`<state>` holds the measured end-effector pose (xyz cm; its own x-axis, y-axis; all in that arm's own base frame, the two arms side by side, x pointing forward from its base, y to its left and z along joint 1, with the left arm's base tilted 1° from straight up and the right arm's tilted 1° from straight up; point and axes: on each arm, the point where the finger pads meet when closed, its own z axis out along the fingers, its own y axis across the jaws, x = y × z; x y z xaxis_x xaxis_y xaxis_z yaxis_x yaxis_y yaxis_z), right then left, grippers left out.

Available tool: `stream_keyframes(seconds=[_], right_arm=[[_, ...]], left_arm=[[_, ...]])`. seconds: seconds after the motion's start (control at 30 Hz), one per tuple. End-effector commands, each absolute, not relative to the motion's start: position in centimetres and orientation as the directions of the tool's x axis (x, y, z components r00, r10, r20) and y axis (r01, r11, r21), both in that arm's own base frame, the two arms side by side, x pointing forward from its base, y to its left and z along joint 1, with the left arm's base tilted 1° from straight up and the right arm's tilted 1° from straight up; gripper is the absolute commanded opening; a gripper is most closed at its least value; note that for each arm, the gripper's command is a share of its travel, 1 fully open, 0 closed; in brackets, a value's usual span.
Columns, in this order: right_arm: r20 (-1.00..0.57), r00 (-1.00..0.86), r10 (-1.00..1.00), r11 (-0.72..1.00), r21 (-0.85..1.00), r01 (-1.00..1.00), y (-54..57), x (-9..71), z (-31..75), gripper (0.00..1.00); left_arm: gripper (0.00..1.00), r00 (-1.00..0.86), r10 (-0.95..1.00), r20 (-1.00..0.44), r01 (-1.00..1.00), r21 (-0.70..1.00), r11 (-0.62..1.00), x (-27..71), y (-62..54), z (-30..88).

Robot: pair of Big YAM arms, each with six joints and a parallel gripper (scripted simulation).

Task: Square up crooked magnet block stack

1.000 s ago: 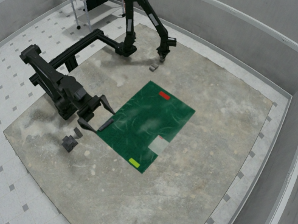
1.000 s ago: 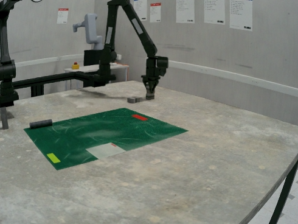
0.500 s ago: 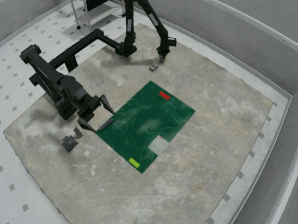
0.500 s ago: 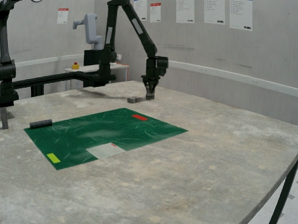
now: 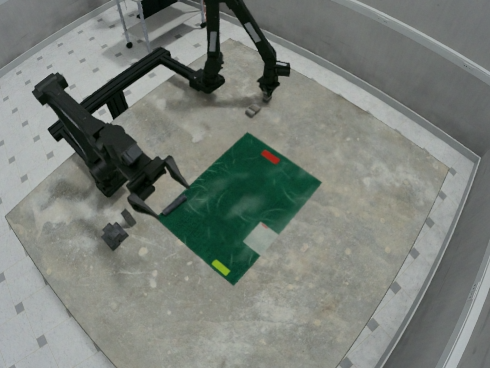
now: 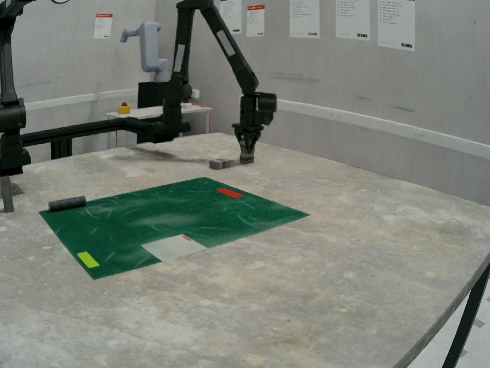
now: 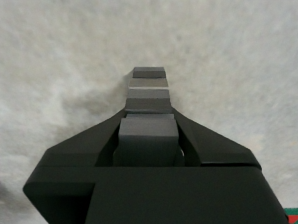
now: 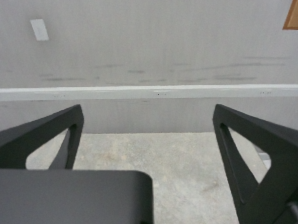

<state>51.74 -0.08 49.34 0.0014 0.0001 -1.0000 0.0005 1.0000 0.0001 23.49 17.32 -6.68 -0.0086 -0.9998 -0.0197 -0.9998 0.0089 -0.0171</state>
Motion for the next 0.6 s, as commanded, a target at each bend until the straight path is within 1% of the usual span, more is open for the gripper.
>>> stream_keyframes(seconds=[0.0,0.27,0.3,0.57], right_arm=[[-1.0,0.027,0.014,1.0,0.014,0.011,-0.69,52.02,51.51,1.0],[-1.0,0.027,0.014,1.0,0.014,0.011,-0.69,52.02,51.51,1.0],[-1.0,0.027,0.014,1.0,0.014,0.011,-0.69,52.02,51.51,1.0],[-1.0,0.027,0.014,1.0,0.014,0.011,-0.69,52.02,51.51,1.0]], left_arm=[[0.27,-0.02,-1.0,-0.019,-1.0,-0.023,0.02,24.09,17.41,-6.57],[0.27,-0.02,-1.0,-0.019,-1.0,-0.023,0.02,24.09,17.41,-6.57],[0.59,-0.02,-1.0,-0.019,-1.0,-0.023,0.02,24.09,17.41,-6.57],[0.59,-0.02,-1.0,-0.019,-1.0,-0.022,0.02,24.08,17.43,-6.57]])
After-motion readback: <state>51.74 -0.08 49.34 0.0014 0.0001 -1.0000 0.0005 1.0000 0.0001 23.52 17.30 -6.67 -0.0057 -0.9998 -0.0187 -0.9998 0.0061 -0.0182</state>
